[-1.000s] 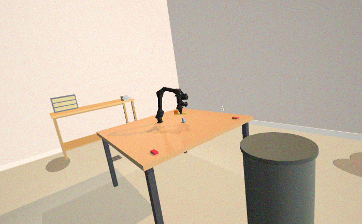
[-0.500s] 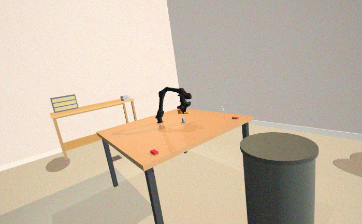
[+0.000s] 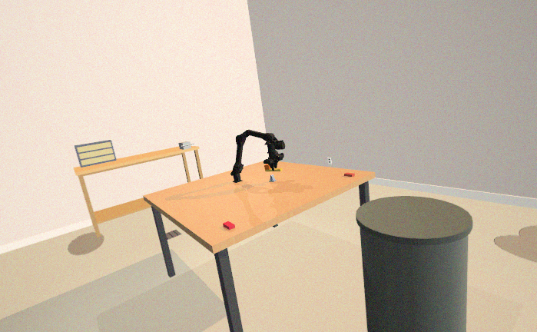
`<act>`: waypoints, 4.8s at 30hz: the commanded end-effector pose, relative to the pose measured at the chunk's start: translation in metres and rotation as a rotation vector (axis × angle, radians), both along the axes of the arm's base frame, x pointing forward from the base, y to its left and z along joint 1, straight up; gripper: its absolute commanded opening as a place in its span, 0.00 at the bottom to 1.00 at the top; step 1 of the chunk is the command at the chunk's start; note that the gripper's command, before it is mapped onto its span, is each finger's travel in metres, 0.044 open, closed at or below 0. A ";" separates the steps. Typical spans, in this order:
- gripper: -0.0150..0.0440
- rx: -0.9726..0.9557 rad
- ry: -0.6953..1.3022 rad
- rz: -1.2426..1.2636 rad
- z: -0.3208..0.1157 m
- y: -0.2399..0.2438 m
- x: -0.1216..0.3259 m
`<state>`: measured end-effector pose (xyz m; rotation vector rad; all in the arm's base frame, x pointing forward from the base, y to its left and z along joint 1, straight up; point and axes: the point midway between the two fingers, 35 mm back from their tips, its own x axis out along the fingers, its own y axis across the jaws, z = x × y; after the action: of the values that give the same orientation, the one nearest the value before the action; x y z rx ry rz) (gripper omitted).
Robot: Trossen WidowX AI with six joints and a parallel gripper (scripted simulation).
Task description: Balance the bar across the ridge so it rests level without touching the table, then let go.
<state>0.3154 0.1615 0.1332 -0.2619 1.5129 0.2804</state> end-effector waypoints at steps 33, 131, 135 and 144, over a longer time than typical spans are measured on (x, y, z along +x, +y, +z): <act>0.25 -0.002 0.006 -0.007 -0.022 -0.004 0.000; 0.25 -0.002 0.006 -0.007 -0.030 -0.004 0.000; 0.25 -0.002 0.006 -0.007 -0.030 -0.004 0.000; 0.25 -0.002 0.006 -0.007 -0.031 -0.004 -0.001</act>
<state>0.3150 0.1574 0.1040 -0.2553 1.5188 0.2721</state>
